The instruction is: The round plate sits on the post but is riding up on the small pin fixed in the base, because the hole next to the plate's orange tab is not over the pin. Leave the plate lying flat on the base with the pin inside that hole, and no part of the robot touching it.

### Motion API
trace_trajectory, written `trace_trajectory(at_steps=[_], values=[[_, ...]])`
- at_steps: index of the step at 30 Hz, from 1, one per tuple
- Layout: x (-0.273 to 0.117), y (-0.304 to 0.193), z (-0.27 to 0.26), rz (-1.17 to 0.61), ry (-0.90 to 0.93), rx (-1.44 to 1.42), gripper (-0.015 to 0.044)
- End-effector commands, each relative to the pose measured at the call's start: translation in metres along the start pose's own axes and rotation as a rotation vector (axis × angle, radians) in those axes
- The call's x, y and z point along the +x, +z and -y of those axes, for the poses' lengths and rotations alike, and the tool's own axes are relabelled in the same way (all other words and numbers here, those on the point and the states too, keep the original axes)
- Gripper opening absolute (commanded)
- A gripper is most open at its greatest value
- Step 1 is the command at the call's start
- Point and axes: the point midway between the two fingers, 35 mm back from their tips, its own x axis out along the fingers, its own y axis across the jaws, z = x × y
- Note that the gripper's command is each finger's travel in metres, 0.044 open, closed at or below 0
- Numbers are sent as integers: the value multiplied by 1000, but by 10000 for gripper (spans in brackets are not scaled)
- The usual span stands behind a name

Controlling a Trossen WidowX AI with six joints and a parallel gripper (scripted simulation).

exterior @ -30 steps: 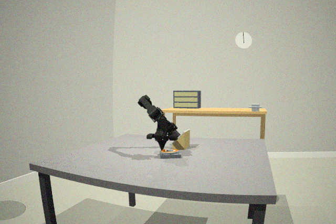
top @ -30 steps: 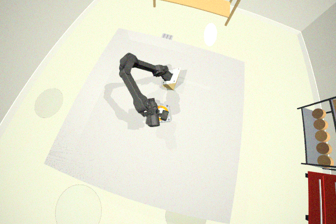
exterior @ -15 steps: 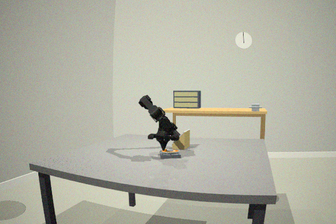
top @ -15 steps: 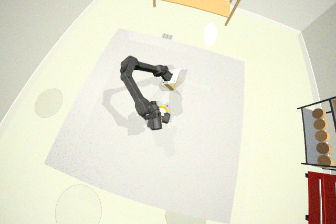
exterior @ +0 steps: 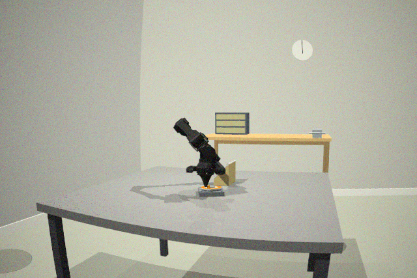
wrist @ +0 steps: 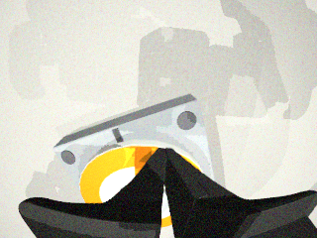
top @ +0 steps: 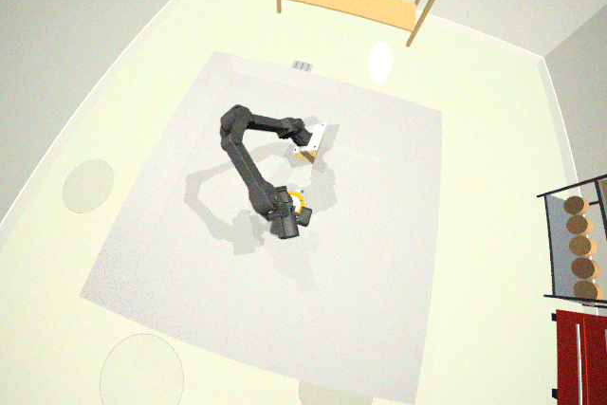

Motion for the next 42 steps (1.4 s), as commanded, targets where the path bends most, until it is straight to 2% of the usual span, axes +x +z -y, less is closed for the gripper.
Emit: trace_trajectory(at_steps=[1, 19, 28, 42], values=[[0, 1, -6, -1, 4, 0, 0], [0, 1, -20, -1, 5, 1, 0], [-41, -2, -18, -1, 6, 0, 0], [-33, -2, -19, -6, 0, -8, 0]])
